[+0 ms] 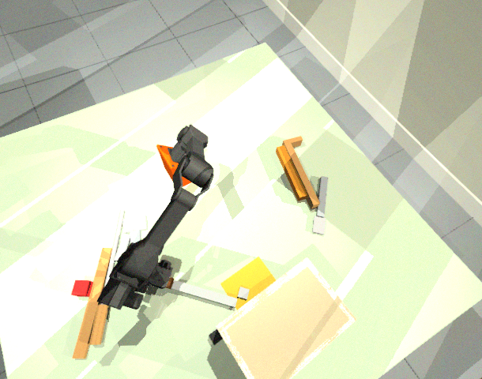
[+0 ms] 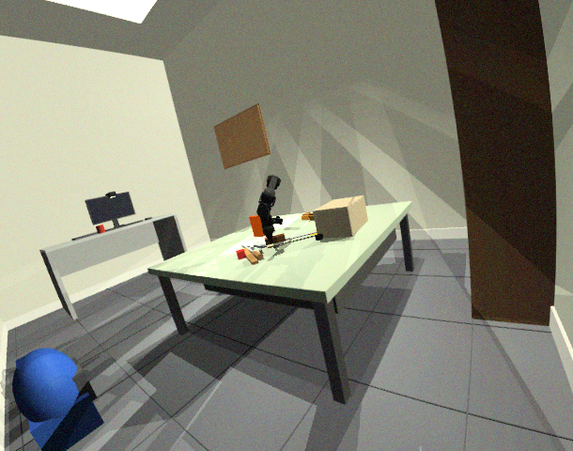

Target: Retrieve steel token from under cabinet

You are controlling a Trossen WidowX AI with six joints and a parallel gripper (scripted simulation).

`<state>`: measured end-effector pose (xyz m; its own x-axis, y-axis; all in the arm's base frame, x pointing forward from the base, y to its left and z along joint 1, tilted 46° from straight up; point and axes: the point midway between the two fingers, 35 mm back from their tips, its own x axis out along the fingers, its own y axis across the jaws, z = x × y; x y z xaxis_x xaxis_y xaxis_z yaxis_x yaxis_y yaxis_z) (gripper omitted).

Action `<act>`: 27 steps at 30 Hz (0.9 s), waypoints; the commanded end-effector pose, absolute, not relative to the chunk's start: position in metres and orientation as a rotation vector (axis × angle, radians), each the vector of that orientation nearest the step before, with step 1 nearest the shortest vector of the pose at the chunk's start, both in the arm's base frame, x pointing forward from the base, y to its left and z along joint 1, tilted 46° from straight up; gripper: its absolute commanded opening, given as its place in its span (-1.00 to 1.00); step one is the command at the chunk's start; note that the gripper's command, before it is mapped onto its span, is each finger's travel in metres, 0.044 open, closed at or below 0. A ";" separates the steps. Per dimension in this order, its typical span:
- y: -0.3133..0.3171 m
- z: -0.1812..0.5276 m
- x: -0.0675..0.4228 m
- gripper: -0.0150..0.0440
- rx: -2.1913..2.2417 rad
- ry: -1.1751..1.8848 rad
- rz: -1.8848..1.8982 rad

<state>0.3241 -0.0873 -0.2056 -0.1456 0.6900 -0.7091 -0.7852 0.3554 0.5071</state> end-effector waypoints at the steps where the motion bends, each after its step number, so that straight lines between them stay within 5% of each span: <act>1: -0.092 -0.206 0.328 -0.49 -0.111 1.128 1.276; 15: -0.087 -0.219 0.329 -0.49 -0.113 1.125 1.278; 22: -0.084 -0.220 0.324 0.13 -0.117 1.143 1.295; 27: -0.085 -0.220 0.324 0.19 -0.117 1.143 1.293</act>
